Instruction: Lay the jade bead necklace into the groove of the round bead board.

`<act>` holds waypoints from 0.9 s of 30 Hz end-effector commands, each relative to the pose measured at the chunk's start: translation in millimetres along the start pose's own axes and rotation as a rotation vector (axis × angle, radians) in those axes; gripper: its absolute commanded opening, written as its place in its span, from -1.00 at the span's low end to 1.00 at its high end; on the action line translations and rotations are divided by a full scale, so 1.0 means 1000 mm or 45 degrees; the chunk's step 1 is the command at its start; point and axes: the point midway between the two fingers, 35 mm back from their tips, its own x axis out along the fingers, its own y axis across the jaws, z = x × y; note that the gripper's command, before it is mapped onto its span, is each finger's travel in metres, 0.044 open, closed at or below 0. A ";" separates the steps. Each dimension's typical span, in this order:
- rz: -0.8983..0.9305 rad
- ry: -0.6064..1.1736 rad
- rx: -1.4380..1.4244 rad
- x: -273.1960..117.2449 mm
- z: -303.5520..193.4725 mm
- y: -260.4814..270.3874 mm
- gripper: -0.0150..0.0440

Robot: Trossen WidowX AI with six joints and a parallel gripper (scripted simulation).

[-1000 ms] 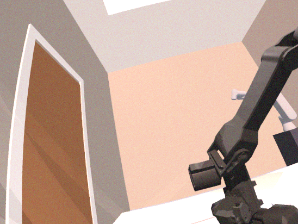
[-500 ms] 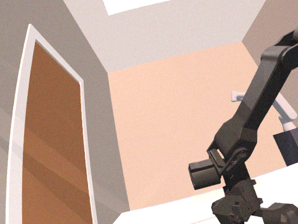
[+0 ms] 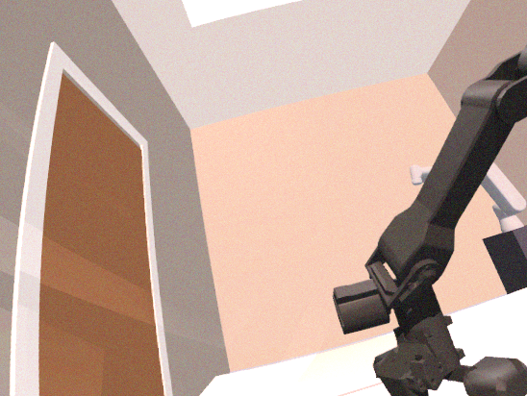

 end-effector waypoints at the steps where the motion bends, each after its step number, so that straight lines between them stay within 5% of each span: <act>1: 0.001 0.000 -0.007 0.000 0.000 0.000 1.00; 6: 0.001 0.000 -0.007 0.000 0.000 0.000 1.00; 18: -0.001 0.001 0.306 -0.033 -0.011 0.002 -0.07; 27: -0.007 -0.015 0.286 -0.024 -0.005 0.002 -0.08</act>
